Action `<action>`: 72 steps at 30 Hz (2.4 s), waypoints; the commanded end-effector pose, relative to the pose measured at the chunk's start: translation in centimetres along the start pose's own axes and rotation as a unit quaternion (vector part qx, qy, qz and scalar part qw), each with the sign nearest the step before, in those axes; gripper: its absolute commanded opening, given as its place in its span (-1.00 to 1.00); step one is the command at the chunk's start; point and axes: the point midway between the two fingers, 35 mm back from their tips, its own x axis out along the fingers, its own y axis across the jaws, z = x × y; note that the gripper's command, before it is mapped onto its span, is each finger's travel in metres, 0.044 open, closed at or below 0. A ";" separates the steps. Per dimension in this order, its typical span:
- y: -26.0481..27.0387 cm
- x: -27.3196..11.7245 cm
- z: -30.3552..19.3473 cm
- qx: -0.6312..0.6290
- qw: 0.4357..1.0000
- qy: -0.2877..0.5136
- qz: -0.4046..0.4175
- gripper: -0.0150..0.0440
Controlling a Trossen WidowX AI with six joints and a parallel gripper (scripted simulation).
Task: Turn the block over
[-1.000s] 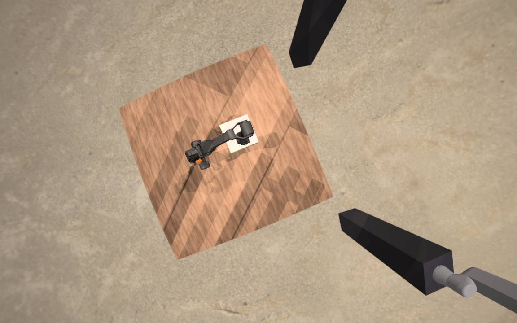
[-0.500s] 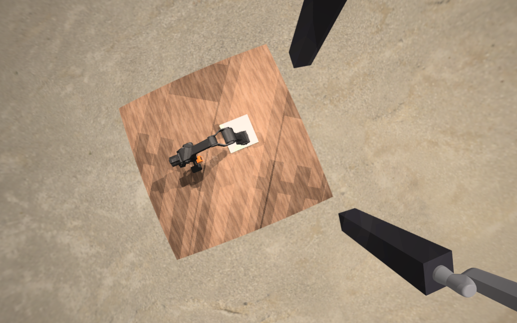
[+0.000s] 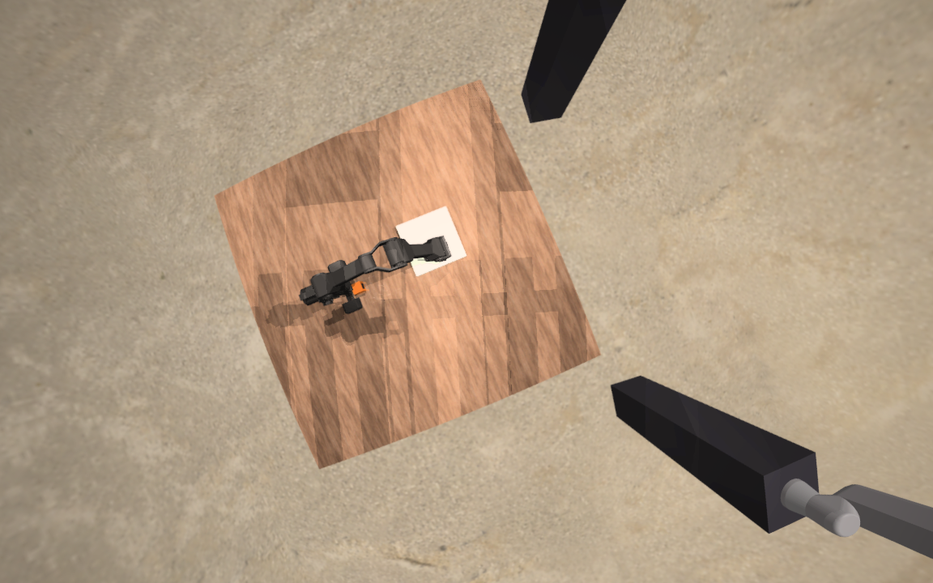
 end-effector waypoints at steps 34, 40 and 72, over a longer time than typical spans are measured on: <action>-0.1 5.3 0.0 0.000 1.000 0.001 0.000 0.47; -0.1 5.3 0.0 0.000 1.000 0.001 0.000 0.13; -0.1 2.7 0.1 -0.002 0.999 -0.040 -0.002 -0.49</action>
